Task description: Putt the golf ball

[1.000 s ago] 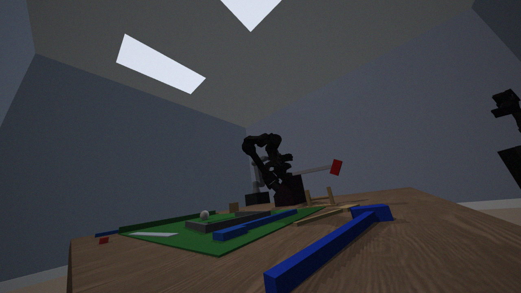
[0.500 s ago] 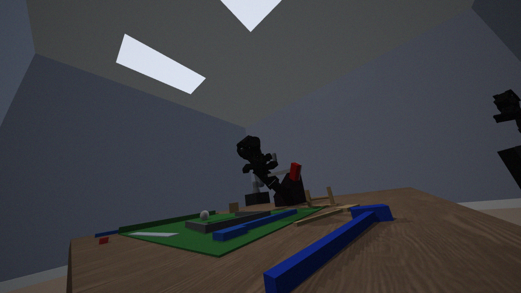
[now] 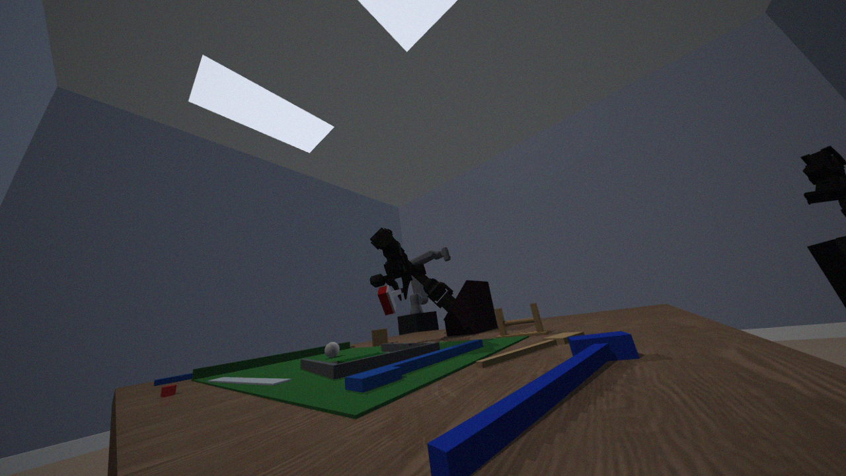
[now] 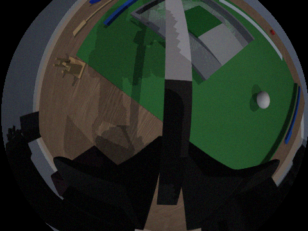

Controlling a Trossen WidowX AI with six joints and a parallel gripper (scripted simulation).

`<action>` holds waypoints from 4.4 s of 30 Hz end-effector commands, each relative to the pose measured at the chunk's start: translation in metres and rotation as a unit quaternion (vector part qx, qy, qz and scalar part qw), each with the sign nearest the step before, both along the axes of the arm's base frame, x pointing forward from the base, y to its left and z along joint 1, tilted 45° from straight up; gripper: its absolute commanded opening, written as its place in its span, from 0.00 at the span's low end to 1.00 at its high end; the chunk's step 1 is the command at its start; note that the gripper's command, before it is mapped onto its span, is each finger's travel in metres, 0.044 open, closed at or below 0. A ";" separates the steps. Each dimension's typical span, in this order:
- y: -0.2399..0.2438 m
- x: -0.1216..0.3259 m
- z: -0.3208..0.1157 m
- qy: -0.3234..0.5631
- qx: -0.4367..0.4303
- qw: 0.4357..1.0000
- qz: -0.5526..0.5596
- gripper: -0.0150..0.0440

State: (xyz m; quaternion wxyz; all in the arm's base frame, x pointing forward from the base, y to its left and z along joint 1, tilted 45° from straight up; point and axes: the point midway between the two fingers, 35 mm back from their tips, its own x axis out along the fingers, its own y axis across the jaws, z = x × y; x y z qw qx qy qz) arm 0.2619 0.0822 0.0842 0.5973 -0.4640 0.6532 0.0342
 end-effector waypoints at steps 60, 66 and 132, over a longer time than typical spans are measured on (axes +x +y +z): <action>-0.161 -0.027 0.054 -0.260 -0.013 0.911 -0.318 0.25; -0.159 -0.029 0.055 -0.258 -0.012 0.911 -0.321 0.25; -0.046 -0.019 0.017 -0.257 -0.010 0.913 -0.318 0.25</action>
